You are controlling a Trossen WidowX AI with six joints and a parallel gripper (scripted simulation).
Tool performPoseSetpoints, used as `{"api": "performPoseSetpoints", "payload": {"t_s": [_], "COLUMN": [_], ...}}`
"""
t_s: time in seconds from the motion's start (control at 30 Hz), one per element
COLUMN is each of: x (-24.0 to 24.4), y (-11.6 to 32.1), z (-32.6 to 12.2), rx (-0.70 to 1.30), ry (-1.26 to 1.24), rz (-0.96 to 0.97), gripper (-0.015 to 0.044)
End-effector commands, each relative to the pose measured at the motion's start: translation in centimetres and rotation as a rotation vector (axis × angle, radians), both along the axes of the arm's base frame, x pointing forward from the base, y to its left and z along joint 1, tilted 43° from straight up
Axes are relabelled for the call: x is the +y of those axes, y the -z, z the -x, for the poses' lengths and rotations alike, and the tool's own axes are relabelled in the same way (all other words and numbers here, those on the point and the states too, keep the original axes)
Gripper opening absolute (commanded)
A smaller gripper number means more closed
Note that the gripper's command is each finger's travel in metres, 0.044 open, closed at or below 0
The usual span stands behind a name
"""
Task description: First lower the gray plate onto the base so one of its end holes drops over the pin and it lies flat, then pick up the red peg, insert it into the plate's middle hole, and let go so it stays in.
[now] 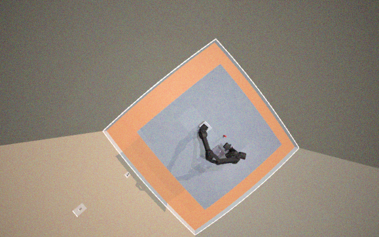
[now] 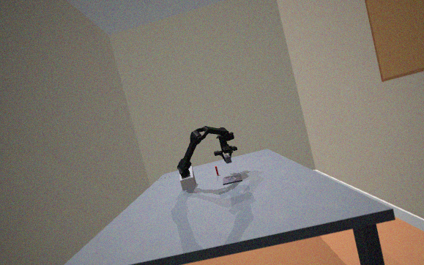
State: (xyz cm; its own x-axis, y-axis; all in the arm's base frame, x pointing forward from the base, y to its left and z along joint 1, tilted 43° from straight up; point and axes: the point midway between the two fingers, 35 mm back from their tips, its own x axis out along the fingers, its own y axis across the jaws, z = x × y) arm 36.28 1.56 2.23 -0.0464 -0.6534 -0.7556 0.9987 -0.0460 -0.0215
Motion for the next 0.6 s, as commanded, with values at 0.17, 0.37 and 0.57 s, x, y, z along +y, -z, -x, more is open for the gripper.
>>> {"api": "performPoseSetpoints", "payload": {"t_s": [0.17, 0.37, 0.57], "x": [-3.0, -4.9, -6.8], "y": [-1.1, -1.6, -2.1], "z": [0.1, 0.3, 0.7], "rx": [-0.023, -0.033, -0.042], "ry": [0.013, 0.026, 0.039], "rz": [0.002, 0.005, 0.01], "gripper": [0.0, 0.0, 0.0]}}
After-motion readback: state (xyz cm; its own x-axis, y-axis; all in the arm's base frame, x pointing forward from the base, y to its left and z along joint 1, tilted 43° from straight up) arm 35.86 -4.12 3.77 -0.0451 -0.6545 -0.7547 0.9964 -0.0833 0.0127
